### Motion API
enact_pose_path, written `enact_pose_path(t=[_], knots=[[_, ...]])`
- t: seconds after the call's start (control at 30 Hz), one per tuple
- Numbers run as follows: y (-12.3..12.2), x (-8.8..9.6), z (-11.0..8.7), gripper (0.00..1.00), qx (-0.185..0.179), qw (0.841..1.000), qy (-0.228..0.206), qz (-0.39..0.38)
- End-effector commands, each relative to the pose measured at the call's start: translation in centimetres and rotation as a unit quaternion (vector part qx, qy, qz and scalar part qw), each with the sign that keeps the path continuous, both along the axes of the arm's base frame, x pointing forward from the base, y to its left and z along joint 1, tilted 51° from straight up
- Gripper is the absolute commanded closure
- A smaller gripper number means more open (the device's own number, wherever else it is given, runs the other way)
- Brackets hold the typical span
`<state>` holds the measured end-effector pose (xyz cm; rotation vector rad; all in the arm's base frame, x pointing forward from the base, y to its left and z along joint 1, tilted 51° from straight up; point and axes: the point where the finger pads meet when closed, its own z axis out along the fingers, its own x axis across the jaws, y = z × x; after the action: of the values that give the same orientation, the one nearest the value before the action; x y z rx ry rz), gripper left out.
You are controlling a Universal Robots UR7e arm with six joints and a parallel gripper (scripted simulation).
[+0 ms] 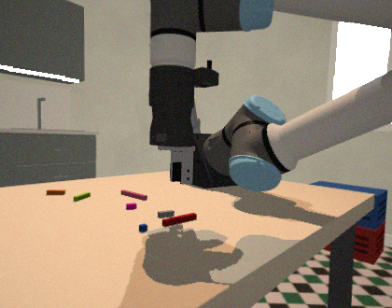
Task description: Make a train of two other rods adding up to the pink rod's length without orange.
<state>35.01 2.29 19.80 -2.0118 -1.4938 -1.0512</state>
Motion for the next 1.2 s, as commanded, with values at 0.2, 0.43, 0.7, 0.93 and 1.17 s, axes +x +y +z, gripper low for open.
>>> enact_pose_path(t=[0.2, 0.43, 0.7, 0.93, 1.17], knots=[[0.1, 0.0, -0.1, 0.46, 0.0, 1.0, 0.0, 0.0], [0.5, 0.1, -0.4, 0.46, 0.001, 1.0, 0.001, 0.0], [1.0, 0.4, -0.8, 0.46, 0.002, 1.0, 0.002, 0.0], [1.8, 0.7, -1.5, 0.46, 0.002, 1.0, 0.002, 0.0], [2.4, 1.0, -2.0, 0.46, 0.002, 1.0, 0.002, 0.0]])
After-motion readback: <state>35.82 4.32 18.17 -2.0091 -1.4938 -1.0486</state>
